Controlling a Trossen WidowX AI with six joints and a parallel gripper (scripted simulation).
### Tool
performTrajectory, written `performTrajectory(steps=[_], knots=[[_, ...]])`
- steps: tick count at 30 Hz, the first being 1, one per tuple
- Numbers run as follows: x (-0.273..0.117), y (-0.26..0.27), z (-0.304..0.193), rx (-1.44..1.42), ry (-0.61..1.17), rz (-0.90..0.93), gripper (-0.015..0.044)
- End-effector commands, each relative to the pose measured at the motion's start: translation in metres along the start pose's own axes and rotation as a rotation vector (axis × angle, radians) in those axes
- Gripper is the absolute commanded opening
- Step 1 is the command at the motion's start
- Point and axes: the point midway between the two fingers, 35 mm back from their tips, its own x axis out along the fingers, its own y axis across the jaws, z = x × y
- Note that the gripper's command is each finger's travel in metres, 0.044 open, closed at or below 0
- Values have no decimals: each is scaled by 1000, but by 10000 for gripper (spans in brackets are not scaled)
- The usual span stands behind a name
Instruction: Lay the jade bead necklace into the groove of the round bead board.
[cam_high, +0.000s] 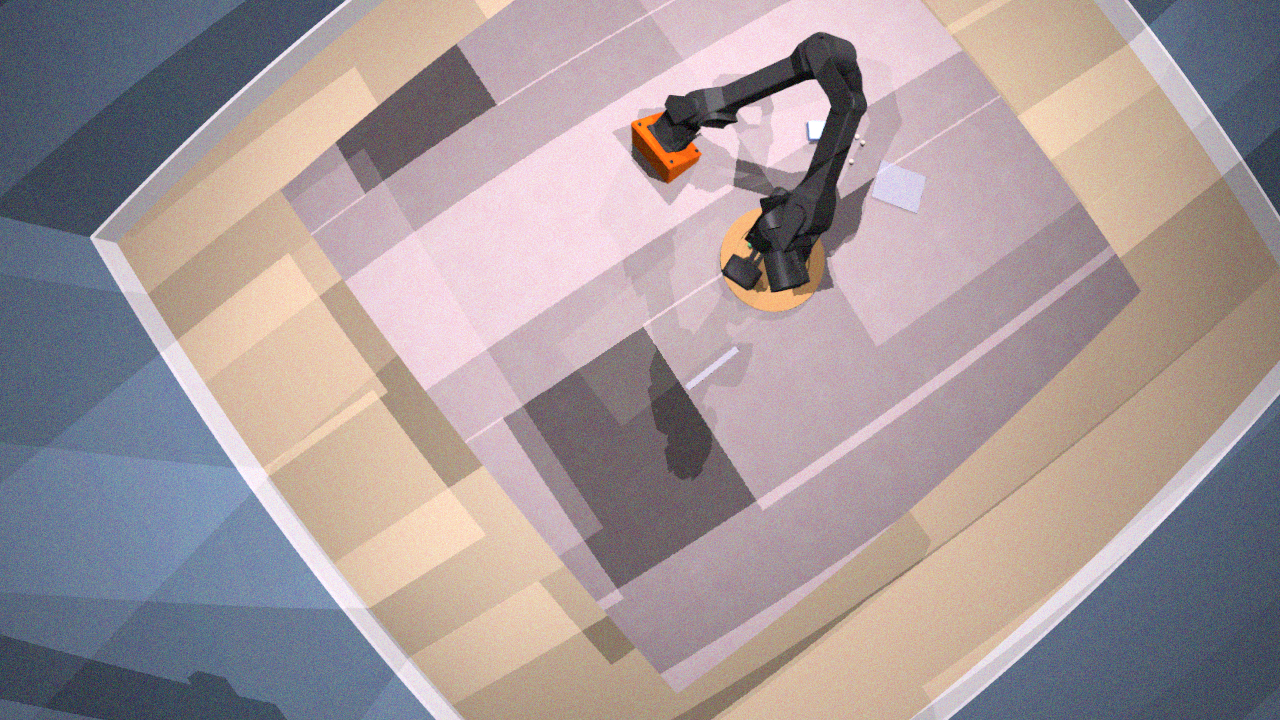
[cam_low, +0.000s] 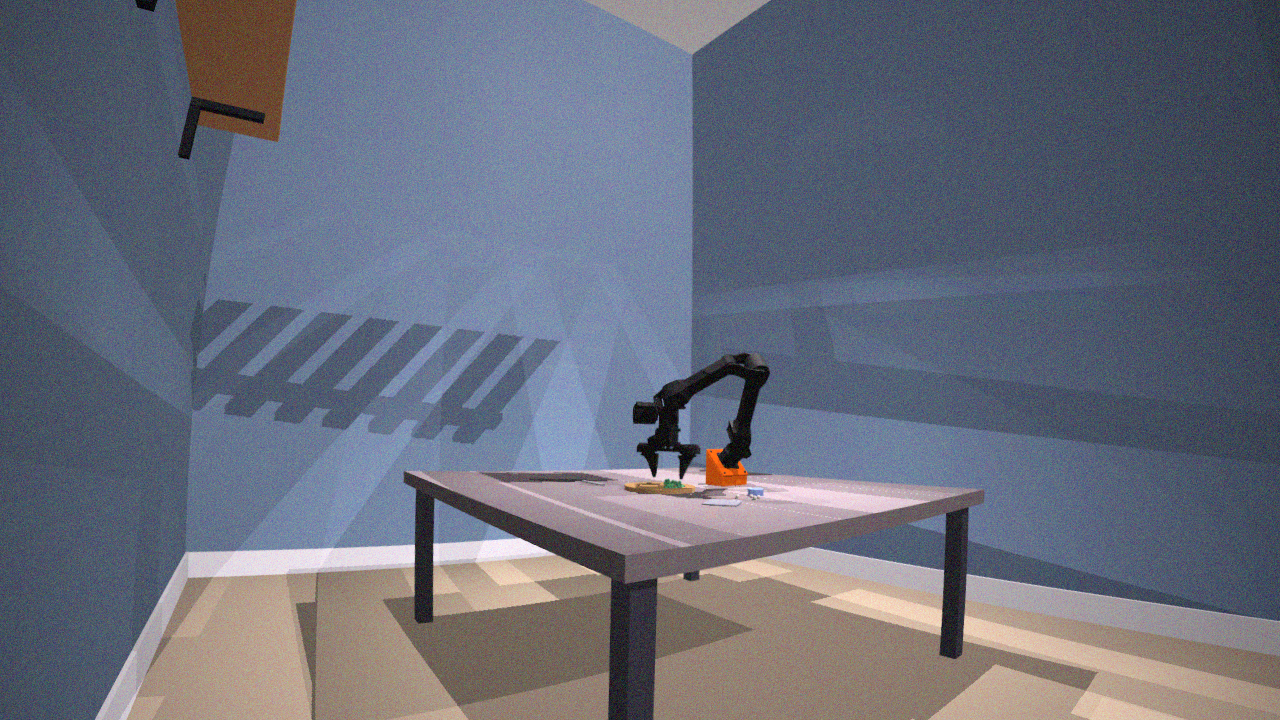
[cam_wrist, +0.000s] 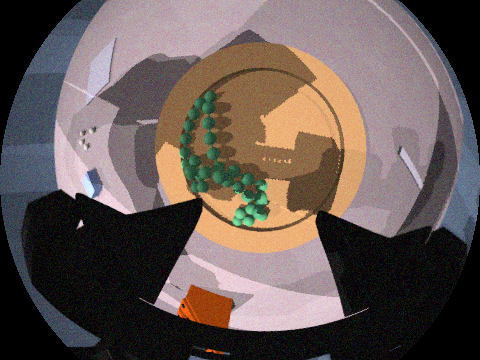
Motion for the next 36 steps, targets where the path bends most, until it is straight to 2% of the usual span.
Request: performTrajectory(steps=[1, 14, 16, 26, 36], knots=[[-1, 0, 0, -7, 1, -3, 440], [-1, 0, 0, -7, 1, -3, 440], [-2, 2, 5, -50, 1, -4, 387], [-23, 46, 60, -643, 0, -2, 125], [-9, 47, 61, -654, -1, -1, 120]])
